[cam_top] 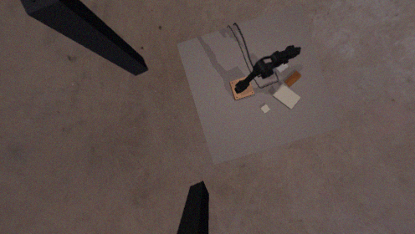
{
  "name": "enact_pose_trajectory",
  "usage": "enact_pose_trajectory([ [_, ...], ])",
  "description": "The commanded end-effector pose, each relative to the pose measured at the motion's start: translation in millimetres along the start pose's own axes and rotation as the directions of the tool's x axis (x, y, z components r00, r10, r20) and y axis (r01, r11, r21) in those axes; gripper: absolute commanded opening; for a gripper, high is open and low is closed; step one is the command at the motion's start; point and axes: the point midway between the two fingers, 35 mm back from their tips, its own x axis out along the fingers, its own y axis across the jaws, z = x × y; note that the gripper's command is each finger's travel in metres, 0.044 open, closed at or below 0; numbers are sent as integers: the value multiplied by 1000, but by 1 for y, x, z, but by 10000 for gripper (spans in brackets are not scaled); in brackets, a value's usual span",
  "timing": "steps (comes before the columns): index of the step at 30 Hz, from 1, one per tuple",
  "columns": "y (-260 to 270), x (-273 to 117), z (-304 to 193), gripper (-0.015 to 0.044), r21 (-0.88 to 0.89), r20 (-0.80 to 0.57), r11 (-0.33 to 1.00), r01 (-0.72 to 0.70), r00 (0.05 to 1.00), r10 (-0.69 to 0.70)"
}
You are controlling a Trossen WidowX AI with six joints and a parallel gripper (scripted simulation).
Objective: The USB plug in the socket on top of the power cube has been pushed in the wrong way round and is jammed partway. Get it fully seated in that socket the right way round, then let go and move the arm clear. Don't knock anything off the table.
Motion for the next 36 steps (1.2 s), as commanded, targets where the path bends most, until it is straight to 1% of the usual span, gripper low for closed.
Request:
enact_pose_trajectory([
  [1,0,1,1,0,-4,4,1000,2,1000,-2],
  [36,0,5,0,0,-4,4,1000,2,1000,-2],
])
